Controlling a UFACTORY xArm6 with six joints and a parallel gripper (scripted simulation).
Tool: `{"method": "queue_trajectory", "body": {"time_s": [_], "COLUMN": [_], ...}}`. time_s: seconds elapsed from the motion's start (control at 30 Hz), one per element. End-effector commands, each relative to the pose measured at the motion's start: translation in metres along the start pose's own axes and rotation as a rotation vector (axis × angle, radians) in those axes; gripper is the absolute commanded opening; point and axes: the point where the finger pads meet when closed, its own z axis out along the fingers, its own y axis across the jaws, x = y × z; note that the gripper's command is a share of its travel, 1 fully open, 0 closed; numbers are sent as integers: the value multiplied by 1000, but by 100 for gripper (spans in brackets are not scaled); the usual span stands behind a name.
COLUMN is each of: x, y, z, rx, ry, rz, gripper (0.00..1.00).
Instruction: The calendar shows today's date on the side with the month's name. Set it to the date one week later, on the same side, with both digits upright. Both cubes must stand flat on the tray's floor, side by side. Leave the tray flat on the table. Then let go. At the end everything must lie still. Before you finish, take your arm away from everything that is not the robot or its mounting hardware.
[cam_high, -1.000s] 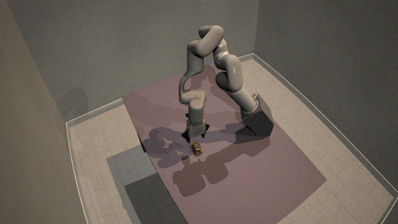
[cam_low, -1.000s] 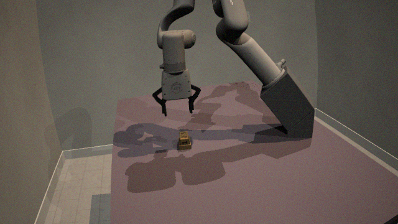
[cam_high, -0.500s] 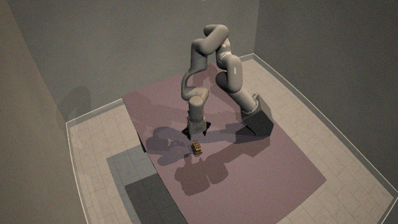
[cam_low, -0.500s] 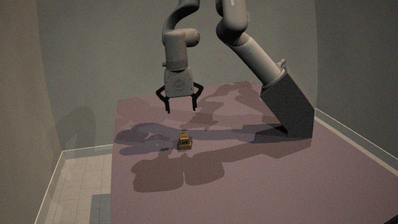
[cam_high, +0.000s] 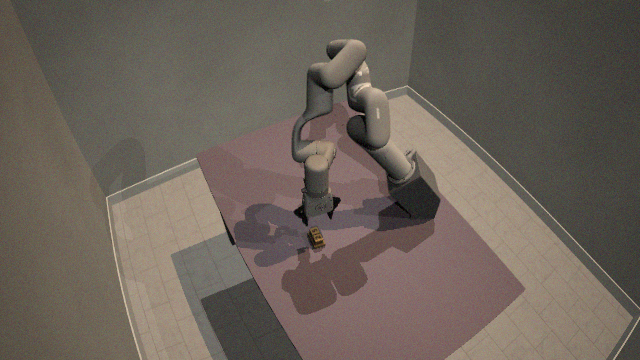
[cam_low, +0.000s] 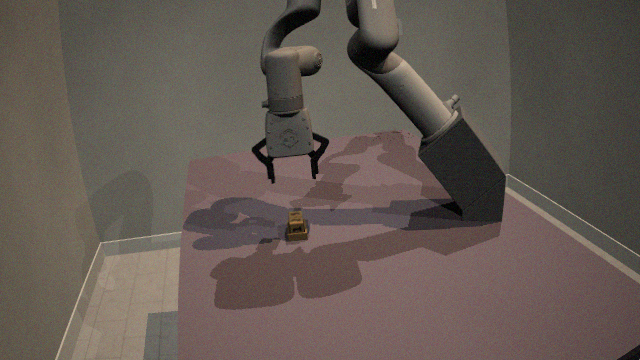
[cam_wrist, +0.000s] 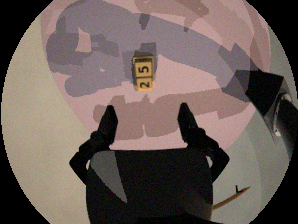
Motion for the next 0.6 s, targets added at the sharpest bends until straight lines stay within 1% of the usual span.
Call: {"method": "queue_trajectory", "body": {"time_s": [0.0,0.07,0.13,0.33,0.37,0.47,0.57], "x": [-20,-33,-33,-72,-72,-85,-92], "y": [15,27,27,65,65,79,88], "z": [5,8,8,15,15,16,17], "rx": [-14,-21,-21,-17,-17,-5,4], "ry": [1,3,3,9,9,5,1], "rz": [68,115,115,267,267,324,356], "gripper": [100,100,100,100,100,100,100]}}
